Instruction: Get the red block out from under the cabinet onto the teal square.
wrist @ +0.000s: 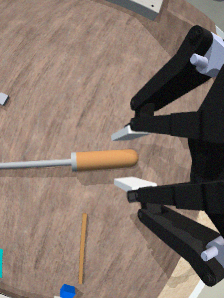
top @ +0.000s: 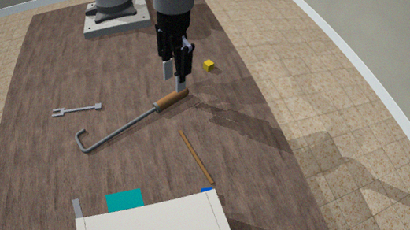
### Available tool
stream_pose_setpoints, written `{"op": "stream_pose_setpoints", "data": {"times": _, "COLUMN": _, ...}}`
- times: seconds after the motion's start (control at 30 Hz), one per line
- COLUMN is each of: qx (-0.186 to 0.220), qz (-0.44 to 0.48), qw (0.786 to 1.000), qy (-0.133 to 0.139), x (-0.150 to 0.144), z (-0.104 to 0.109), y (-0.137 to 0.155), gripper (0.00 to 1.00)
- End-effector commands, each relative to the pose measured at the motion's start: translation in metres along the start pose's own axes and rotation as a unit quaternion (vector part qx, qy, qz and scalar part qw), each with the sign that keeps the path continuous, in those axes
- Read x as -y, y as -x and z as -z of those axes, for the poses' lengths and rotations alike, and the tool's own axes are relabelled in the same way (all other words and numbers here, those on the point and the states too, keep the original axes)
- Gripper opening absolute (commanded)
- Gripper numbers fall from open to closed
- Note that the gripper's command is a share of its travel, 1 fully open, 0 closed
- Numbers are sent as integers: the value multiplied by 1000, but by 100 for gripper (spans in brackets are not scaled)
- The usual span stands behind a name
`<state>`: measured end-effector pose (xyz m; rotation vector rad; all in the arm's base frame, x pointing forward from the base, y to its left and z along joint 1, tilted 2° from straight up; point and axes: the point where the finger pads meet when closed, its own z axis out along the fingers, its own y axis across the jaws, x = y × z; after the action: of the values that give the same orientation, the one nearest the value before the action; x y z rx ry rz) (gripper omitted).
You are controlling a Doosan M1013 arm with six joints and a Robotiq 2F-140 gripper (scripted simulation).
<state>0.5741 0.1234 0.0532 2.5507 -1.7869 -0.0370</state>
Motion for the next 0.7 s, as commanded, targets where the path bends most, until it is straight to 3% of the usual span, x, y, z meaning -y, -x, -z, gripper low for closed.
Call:
{"op": "stream_pose_setpoints", "data": {"times": 0.0, "qx": -3, "qz": 2, "qw": 1000, "qy": 0, "x": 0, "z": -9, "y": -2, "gripper": 34}}
{"op": "stream_pose_setpoints", "data": {"times": 0.67, "qx": -3, "qz": 2, "qw": 1000, "qy": 0, "x": 0, "z": -17, "y": -2, "gripper": 34}}
